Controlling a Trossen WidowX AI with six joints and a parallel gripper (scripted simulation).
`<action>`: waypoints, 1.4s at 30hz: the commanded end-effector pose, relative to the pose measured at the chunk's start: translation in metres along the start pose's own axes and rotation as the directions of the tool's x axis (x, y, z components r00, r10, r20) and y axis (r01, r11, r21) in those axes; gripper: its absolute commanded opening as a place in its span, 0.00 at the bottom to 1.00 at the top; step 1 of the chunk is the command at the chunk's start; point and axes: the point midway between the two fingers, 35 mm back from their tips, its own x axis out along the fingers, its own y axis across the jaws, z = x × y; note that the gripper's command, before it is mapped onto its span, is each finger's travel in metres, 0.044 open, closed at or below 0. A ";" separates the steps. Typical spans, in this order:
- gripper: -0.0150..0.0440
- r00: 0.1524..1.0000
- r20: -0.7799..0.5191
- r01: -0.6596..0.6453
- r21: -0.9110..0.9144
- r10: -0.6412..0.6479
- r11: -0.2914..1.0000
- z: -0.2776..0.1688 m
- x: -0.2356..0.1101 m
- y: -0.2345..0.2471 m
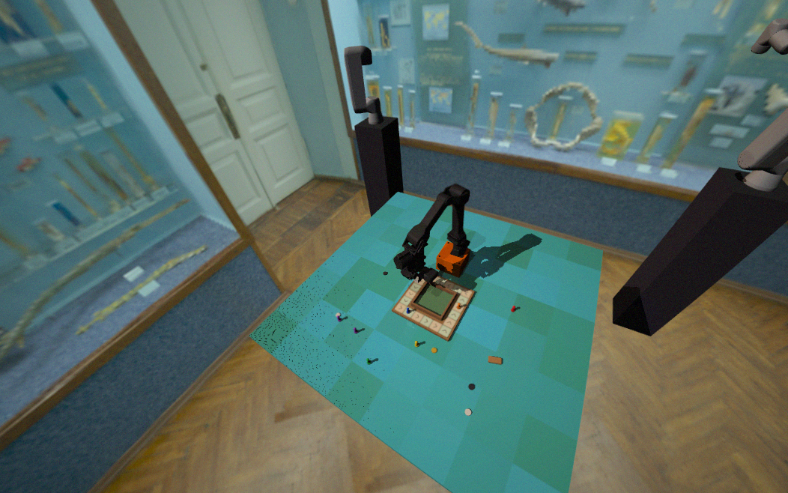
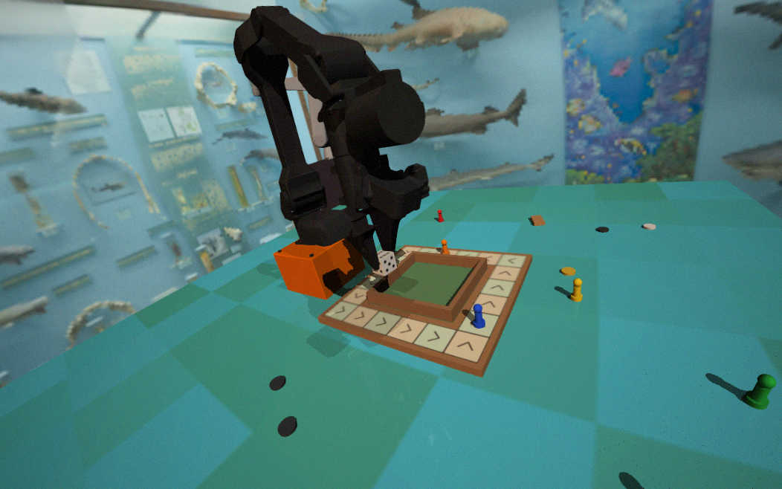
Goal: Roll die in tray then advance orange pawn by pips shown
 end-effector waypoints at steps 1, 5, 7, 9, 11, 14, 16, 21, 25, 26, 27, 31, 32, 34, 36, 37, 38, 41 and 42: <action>0.25 1.000 -0.006 -0.009 -0.033 0.008 0.999 0.000 0.004 0.020; 0.25 1.000 -0.006 -0.013 -0.071 0.012 0.997 0.001 0.007 0.039; 0.25 1.000 -0.006 -0.015 -0.090 0.014 0.996 0.001 0.008 0.048; 0.25 1.000 -0.007 -0.017 -0.108 0.016 0.994 0.000 0.009 0.058; 0.25 1.000 -0.007 -0.019 -0.127 0.018 0.992 -0.001 0.010 0.067; 0.25 1.000 -0.008 -0.022 -0.155 0.021 0.988 -0.003 0.012 0.081; 0.25 1.000 -0.008 -0.023 -0.172 0.022 0.985 -0.004 0.012 0.090; 0.25 1.000 0.013 -0.025 -0.178 0.028 0.984 -0.004 0.014 0.093; 0.25 0.989 0.140 -0.028 -0.176 0.053 0.984 0.000 0.019 0.093; 0.25 0.983 0.173 -0.029 -0.176 0.060 0.984 0.001 0.020 0.093; 0.25 0.976 0.205 -0.030 -0.176 0.066 0.984 0.001 0.021 0.093; 0.25 0.939 0.333 -0.030 -0.177 0.088 0.984 0.005 0.025 0.093; 0.25 0.926 0.365 -0.029 -0.177 0.093 0.984 0.006 0.026 0.093; 0.25 0.899 0.426 -0.029 -0.177 0.103 0.984 0.007 0.028 0.093; 0.25 0.867 0.485 -0.028 -0.178 0.112 0.984 0.008 0.029 0.094; 0.25 0.850 0.514 -0.027 -0.178 0.117 0.984 0.008 0.029 0.094; 0.25 0.831 0.542 -0.027 -0.178 0.121 0.984 0.008 0.028 0.094; 0.25 0.771 0.622 -0.026 -0.178 0.133 0.984 0.009 0.030 0.094; 0.25 0.749 0.648 -0.025 -0.178 0.137 0.984 0.010 0.030 0.094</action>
